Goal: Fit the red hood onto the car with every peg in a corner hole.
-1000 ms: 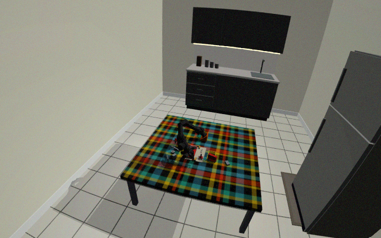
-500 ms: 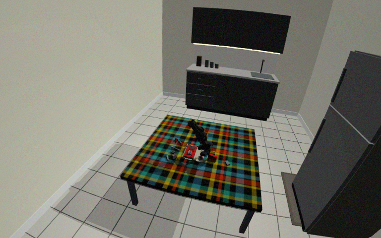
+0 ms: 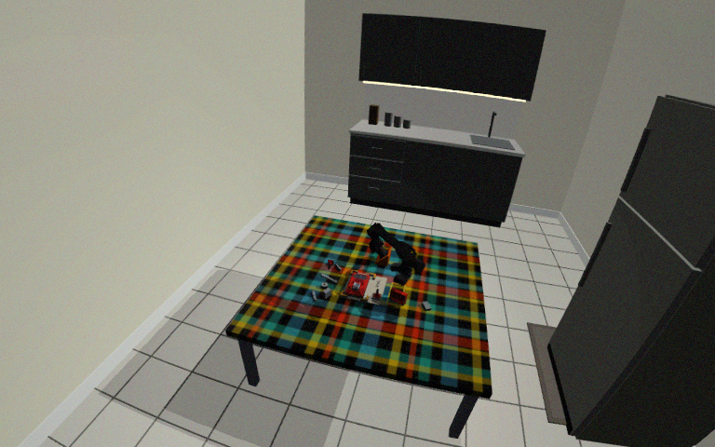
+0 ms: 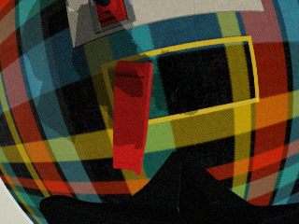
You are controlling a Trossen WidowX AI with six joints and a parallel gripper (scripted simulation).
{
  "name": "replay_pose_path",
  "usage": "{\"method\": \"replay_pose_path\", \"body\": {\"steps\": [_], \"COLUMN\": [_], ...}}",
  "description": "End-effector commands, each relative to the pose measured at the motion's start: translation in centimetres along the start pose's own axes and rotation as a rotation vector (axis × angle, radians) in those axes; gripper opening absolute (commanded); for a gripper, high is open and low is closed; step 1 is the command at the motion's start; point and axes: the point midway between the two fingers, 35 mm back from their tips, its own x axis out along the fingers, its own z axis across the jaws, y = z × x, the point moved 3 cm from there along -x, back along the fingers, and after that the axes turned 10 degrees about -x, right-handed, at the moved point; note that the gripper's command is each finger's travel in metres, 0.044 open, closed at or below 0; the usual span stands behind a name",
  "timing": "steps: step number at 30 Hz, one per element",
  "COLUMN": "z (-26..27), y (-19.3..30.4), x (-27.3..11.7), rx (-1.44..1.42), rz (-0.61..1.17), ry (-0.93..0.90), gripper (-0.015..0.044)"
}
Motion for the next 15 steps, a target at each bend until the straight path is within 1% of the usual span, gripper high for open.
{"method": "replay_pose_path", "body": {"steps": [1, 12, 15], "z": [0.2, 0.2, 0.2], "y": [0.0, 0.0, -0.1], "x": [0.2, 4.3, 4.5], "rx": [0.015, 0.015, 0.015], "rz": [-0.008, -0.009, -0.009], "ry": [-0.006, -0.006, -0.007], "gripper": [0.0, 0.0, 0.0]}}
